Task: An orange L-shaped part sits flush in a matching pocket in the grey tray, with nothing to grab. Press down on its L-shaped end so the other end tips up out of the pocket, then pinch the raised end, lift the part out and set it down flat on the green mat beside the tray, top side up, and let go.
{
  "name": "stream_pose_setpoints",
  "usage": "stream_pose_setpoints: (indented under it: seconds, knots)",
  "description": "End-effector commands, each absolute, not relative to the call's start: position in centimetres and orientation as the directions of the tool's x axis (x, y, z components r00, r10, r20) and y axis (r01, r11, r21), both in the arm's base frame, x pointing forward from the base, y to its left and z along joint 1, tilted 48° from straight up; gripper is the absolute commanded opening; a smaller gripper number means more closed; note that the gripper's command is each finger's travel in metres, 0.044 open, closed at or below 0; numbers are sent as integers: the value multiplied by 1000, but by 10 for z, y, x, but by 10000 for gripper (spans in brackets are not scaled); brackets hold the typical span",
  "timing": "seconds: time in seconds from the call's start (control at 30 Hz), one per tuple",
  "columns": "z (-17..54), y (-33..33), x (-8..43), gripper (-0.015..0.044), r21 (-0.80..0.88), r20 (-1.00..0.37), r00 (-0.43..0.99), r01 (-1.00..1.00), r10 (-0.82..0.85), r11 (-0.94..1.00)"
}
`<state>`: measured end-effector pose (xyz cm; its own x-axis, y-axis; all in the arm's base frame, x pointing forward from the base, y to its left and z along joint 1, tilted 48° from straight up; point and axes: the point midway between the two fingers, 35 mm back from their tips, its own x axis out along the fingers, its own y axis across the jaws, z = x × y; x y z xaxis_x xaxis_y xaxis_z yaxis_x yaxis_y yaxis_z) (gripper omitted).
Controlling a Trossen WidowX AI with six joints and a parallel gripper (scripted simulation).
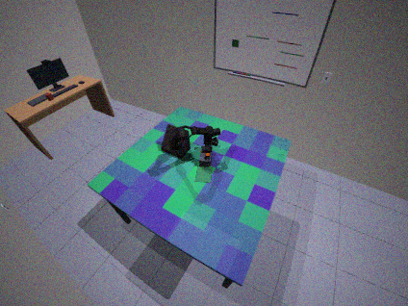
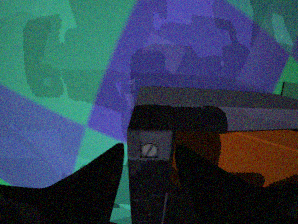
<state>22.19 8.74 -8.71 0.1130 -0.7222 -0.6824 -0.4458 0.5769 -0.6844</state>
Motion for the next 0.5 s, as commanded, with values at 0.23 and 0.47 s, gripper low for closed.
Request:
stream_pose_setpoints:
  seconds: [0.23, 0.47]
  knots:
    - [-88, 84, 221, 180, -688, -676, 114, -450, -728, 569]
    - [-88, 87, 222, 180, -684, -682, 114, -447, -722, 576]
